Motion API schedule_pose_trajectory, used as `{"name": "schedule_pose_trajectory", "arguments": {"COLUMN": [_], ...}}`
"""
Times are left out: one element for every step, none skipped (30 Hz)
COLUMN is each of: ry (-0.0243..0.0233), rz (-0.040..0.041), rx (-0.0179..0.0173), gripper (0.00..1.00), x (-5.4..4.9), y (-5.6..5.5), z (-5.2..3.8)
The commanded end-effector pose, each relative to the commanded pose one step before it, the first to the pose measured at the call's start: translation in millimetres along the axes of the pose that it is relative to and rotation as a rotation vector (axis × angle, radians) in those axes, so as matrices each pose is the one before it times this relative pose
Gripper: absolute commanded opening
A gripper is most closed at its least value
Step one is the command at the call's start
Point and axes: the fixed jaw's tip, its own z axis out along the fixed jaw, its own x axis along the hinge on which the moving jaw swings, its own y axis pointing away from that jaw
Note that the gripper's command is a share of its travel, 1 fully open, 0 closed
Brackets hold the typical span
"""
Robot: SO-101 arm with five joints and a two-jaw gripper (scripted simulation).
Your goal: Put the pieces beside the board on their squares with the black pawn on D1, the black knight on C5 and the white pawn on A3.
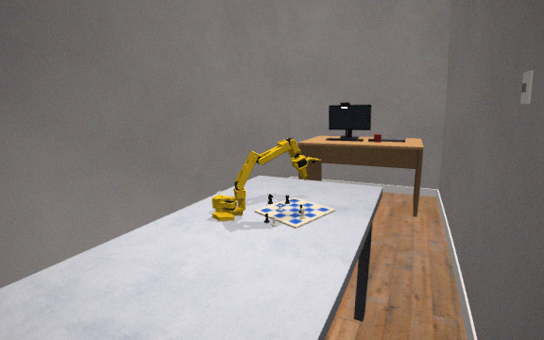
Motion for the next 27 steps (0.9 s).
{"name": "schedule_pose_trajectory", "arguments": {"ry": [0.01983,-0.00001,0.00000,0.00000,0.00034,0.00191,0.00409,0.00599,0.00710,0.00709,0.00601,0.00408,0.00193,0.00033,0.00001,-0.00001,0.00001,0.00005,0.00034,0.00000,0.00000,0.00071,0.00105,0.00123,0.00124,0.00104,0.00072], "rz": [-0.00006,0.00000,0.00000,0.00000,-0.00009,-0.00052,-0.00110,-0.00162,-0.00192,-0.00193,-0.00163,-0.00111,-0.00052,-0.00009,0.00000,0.00000,0.00000,0.00000,-0.00002,0.00000,0.00000,-0.00004,-0.00007,-0.00008,-0.00008,-0.00007,-0.00004], "rx": [-0.00468,0.00000,0.00000,0.00000,-0.00003,-0.00020,-0.00042,-0.00062,-0.00072,-0.00071,-0.00060,-0.00040,-0.00019,-0.00003,0.00000,0.00000,0.00000,0.00000,-0.00001,0.00000,0.00000,-0.00002,-0.00003,-0.00003,-0.00003,-0.00003,-0.00002], "gripper": [0.00,0.00,0.00,0.00,0.00,0.00,0.00,0.00,0.00,0.00,0.00,0.00,0.00,0.00,0.00,0.00,0.00,0.00,0.00,0.00,0.00,0.00,0.00,0.00,0.00,0.00,0.00], "x": [1.86,0.00,0.00,0.00,0.04,0.20,0.43,0.63,0.75,0.75,0.64,0.43,0.20,0.03,0.00,0.00,0.00,0.01,0.06,0.00,0.00,0.12,0.18,0.21,0.21,0.17,0.12], "y": [2.66,0.00,0.00,0.00,0.02,0.14,0.29,0.43,0.50,0.50,0.42,0.29,0.14,0.02,0.00,0.00,0.00,0.00,0.00,0.00,0.00,0.00,0.01,0.01,0.01,0.01,0.00], "z": [3.058,-0.001,0.000,0.000,0.078,0.442,0.943,1.382,1.636,1.634,1.384,0.942,0.444,0.076,0.001,-0.001,0.001,0.004,0.030,0.000,0.000,0.061,0.091,0.107,0.108,0.090,0.063]}}
